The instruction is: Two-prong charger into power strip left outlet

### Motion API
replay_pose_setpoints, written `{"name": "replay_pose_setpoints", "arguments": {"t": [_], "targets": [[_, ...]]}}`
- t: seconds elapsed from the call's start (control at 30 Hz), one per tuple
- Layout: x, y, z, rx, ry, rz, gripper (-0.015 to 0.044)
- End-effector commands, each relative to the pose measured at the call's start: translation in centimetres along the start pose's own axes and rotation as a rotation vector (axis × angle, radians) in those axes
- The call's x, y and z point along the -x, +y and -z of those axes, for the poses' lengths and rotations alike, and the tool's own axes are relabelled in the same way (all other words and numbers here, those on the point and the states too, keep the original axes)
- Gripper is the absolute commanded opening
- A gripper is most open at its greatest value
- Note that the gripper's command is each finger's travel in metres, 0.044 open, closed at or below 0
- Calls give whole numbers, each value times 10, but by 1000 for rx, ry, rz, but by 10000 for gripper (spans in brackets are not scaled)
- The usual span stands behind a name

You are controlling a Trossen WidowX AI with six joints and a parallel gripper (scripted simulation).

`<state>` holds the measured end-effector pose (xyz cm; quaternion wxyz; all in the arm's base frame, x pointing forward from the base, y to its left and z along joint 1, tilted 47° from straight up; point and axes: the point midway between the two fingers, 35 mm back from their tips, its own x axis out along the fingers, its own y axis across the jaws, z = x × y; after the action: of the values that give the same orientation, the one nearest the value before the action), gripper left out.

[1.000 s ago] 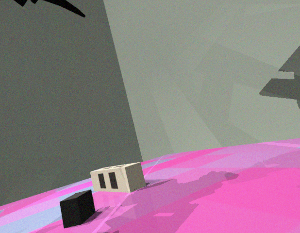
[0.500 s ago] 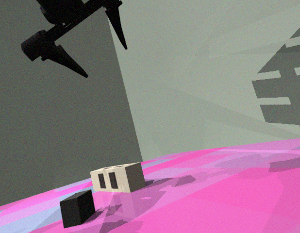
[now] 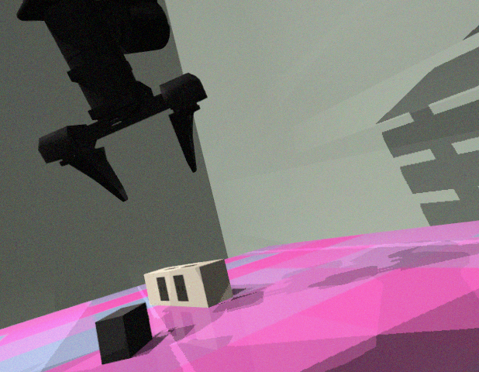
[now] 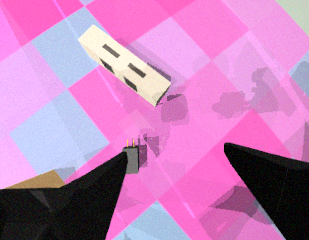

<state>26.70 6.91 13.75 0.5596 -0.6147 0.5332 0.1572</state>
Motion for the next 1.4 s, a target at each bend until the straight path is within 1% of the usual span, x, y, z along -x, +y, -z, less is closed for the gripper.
{"name": "replay_pose_setpoints", "arguments": {"t": [0.0,0.23,0.57,1.37], "targets": [[-16,10,6,-15,78,-26,440],[-44,32,23,-46,234,-75,440],[-72,62,48,-71,430,-115,440],[-99,69,57,-72,441,-117,440]]}}
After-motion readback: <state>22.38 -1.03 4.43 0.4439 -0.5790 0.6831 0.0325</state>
